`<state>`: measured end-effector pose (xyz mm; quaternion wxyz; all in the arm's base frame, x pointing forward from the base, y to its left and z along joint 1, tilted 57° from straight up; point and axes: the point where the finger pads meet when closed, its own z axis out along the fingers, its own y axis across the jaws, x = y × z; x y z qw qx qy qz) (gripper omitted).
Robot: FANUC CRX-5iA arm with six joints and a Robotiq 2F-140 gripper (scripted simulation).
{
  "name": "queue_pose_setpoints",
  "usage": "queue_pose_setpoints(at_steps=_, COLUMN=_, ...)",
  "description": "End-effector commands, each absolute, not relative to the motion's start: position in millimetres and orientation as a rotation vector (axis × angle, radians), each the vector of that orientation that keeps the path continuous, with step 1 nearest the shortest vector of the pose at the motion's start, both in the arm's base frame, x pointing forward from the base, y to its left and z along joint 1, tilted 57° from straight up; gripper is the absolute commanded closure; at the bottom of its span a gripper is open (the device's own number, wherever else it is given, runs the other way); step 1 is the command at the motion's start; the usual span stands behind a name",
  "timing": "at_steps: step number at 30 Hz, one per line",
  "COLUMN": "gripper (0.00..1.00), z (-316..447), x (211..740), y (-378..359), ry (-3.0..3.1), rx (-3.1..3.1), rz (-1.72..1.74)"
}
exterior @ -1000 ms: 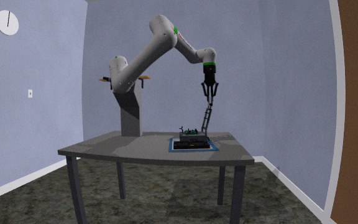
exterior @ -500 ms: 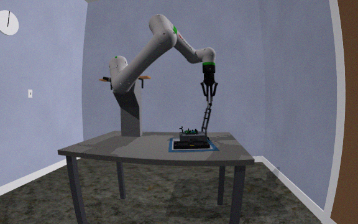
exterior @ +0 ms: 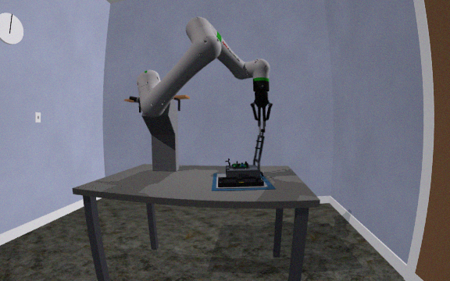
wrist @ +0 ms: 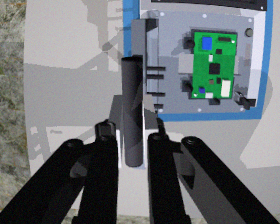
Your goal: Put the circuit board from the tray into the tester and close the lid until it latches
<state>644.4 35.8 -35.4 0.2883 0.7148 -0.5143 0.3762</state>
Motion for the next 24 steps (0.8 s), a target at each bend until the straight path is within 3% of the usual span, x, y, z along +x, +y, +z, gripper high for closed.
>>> queue_pose_setpoints(at_steps=1, gripper=1.0, z=-35, x=642, y=35, ry=-1.374, rx=1.908, rz=1.003)
queue_pose_setpoints(at_steps=24, gripper=1.0, z=-34, x=620, y=30, ry=-1.374, rx=1.908, rz=1.003)
